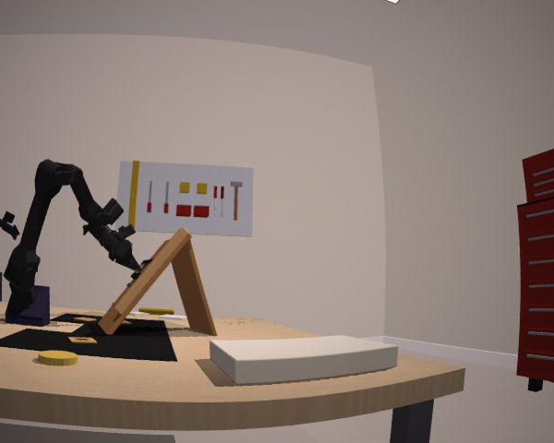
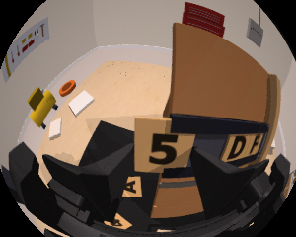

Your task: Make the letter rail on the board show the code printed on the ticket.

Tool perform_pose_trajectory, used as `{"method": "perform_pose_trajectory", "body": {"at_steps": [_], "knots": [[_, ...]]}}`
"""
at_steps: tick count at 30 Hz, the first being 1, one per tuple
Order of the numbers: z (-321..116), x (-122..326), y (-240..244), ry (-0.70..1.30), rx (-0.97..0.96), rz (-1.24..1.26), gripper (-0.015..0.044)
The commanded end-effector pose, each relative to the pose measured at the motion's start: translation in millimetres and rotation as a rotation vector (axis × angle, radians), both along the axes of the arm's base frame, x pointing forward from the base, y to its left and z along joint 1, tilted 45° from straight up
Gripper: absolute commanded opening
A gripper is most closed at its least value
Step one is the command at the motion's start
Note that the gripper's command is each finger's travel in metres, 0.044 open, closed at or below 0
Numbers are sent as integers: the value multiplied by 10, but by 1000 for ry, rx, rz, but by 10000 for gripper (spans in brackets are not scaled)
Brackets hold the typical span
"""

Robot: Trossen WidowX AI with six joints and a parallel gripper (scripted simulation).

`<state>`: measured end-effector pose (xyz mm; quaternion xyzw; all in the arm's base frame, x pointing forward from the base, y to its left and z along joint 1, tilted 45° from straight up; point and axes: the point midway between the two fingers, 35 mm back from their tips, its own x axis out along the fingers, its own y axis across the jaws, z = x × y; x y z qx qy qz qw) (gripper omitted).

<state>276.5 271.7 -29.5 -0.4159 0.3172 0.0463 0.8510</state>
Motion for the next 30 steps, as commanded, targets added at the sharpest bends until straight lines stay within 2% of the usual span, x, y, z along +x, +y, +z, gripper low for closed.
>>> {"method": "perform_pose_trajectory", "body": {"at_steps": [1, 30], "knots": [[2, 2, -13, 5, -1, 3, 0], [101, 54, -106, 5, -2, 3, 0]]}}
